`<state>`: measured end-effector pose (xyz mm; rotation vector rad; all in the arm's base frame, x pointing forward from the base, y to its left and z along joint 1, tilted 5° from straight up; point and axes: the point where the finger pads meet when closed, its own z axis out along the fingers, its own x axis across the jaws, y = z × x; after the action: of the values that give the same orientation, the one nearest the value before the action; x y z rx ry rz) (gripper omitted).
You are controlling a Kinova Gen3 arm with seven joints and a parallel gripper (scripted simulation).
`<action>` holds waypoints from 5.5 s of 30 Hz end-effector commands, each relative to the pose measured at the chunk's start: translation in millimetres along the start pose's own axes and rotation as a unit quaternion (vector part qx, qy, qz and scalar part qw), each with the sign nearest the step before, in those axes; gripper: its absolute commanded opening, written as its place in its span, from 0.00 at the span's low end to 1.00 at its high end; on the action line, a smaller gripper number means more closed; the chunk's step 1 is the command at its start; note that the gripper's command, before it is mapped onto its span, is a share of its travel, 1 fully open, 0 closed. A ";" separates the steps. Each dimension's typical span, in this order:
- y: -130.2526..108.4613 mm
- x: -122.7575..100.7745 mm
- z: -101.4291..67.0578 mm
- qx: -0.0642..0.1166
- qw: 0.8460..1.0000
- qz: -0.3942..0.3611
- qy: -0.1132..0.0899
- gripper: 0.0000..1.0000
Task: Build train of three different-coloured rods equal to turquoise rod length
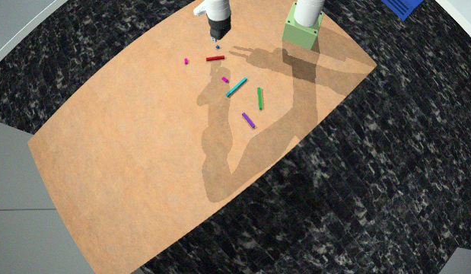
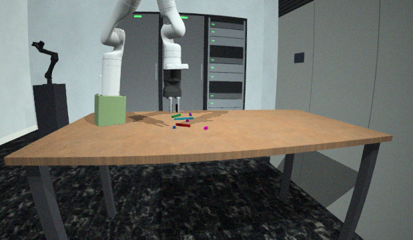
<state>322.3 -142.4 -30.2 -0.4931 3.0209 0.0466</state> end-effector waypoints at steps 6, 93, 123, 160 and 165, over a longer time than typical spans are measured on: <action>-2.8 -1.7 -1.2 0.002 1.000 0.005 -0.004 0.54; -1.3 -0.8 51.5 0.001 1.000 0.000 -0.002 0.54; -2.0 0.2 51.6 0.000 1.000 0.001 -0.002 0.54; -2.2 0.5 51.6 0.000 1.000 0.001 -0.002 0.54; -2.3 0.5 51.6 0.000 1.000 0.001 -0.002 0.54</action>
<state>326.5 -139.0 -81.0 -0.4964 3.0148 0.0551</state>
